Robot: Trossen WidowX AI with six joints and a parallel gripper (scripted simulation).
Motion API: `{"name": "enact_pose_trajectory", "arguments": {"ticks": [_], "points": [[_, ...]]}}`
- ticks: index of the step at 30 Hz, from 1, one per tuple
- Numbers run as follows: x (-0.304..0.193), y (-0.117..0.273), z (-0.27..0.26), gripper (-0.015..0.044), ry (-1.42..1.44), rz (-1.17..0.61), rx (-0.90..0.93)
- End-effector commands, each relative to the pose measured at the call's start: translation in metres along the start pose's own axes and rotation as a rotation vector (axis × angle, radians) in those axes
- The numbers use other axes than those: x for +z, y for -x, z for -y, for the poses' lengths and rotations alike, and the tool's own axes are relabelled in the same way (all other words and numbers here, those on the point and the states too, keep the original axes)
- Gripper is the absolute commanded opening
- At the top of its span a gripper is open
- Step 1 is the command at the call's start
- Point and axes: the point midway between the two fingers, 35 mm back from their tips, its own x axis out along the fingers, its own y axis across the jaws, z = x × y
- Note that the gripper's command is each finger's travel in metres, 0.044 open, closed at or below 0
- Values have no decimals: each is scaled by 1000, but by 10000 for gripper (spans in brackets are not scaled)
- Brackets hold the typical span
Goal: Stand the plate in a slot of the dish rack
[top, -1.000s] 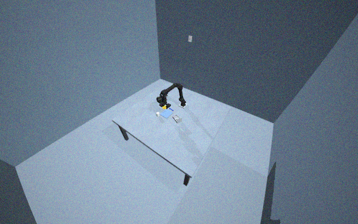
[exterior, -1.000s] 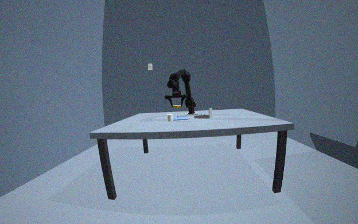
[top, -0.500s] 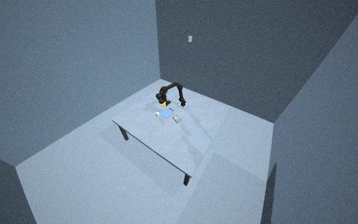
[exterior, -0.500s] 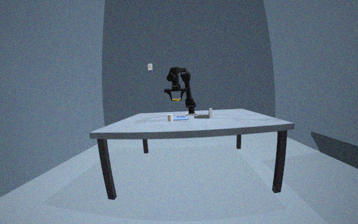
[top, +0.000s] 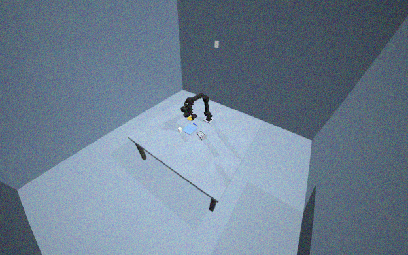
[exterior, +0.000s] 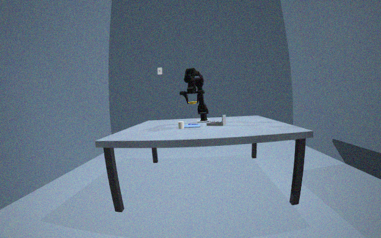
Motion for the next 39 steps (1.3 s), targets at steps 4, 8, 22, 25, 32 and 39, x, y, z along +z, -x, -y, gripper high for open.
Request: {"name": "enact_pose_trajectory", "arguments": {"ticks": [4, 8, 22, 25, 32, 39], "points": [[-39, 3, -67, 0, -191, 8, 5], [-57, 1, -88, 0, -272, 7, 6], [-60, -19, -91, 0, -84, -89, 100], [-61, -26, -93, 0, -18, -116, 140], [-63, -41, -96, 0, 129, -163, 245], [-65, -54, -98, 0, 271, -181, 362]]}}
